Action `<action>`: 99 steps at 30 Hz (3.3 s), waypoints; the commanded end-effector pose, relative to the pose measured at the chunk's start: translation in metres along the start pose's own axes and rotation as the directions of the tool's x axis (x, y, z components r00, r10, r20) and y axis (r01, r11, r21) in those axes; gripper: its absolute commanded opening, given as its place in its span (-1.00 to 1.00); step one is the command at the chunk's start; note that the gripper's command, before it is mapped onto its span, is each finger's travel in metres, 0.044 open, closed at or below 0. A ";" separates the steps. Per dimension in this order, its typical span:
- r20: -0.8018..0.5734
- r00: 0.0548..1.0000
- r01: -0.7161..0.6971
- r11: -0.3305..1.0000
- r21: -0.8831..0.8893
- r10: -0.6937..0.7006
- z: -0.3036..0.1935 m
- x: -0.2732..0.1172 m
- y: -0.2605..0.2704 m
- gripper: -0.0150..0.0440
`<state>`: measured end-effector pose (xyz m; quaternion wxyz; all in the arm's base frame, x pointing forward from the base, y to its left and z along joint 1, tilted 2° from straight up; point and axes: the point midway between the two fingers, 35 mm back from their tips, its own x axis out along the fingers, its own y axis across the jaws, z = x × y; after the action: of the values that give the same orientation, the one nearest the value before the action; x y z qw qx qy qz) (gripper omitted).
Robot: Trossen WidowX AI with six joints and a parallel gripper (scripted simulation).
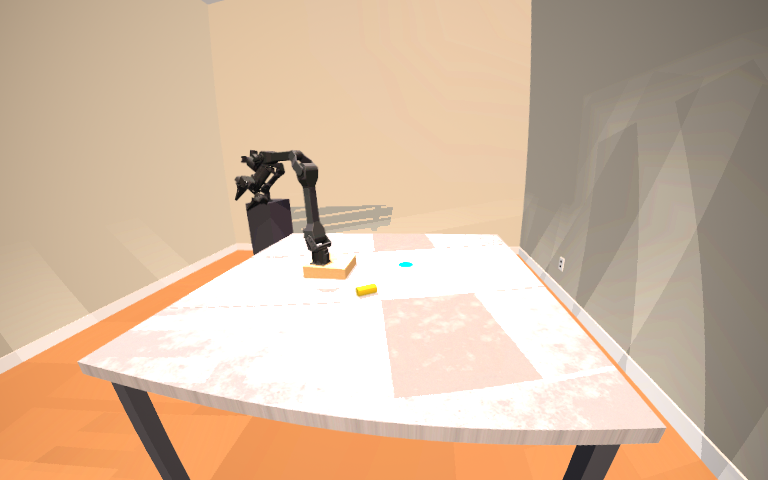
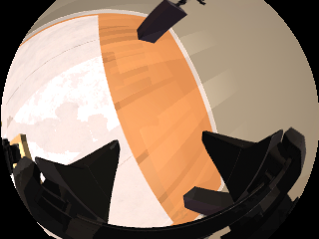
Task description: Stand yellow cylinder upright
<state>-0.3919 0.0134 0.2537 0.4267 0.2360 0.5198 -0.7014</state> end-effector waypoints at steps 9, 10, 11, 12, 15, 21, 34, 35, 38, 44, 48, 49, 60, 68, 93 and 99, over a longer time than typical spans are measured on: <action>-0.215 0.975 0.121 0.933 0.338 -0.049 -0.120 -0.056 0.024 0.56; -0.243 0.969 0.142 0.915 0.379 -0.050 -0.135 -0.065 0.031 0.56; -0.271 0.961 0.164 0.893 0.418 -0.050 -0.149 -0.074 0.037 0.56; -0.298 0.953 0.187 0.870 0.456 -0.049 -0.162 -0.083 0.045 0.56; -0.376 0.926 0.260 0.787 0.559 -0.038 -0.198 -0.111 0.071 0.56; -0.511 0.859 0.408 0.577 0.707 0.019 -0.256 -0.169 0.138 0.56; -0.659 0.712 0.678 0.006 0.735 0.242 -0.290 -0.278 0.328 0.56; -0.662 0.703 0.693 -0.039 0.720 0.261 -0.287 -0.284 0.343 0.56; -0.664 0.677 0.730 -0.174 0.661 0.318 -0.274 -0.302 0.388 0.56; -0.640 0.641 0.765 -0.421 0.487 0.425 -0.231 -0.325 0.473 0.56; -0.607 0.629 0.757 -0.560 0.337 0.486 -0.191 -0.332 0.523 0.56; -0.598 0.627 0.751 -0.590 0.296 0.499 -0.180 -0.332 0.535 0.56; -0.473 0.649 0.580 -0.790 -0.199 0.596 -0.040 -0.306 0.625 0.56; -0.391 0.697 0.353 -0.762 -0.543 0.601 0.064 -0.255 0.644 0.56; -0.350 0.742 0.131 -0.636 -0.761 0.572 0.099 -0.119 0.694 0.47; -0.350 0.742 0.131 -0.636 -0.761 0.572 0.099 -0.119 0.694 -0.07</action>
<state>0.2666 -0.1020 0.0144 0.6738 -0.2680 0.6366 0.2626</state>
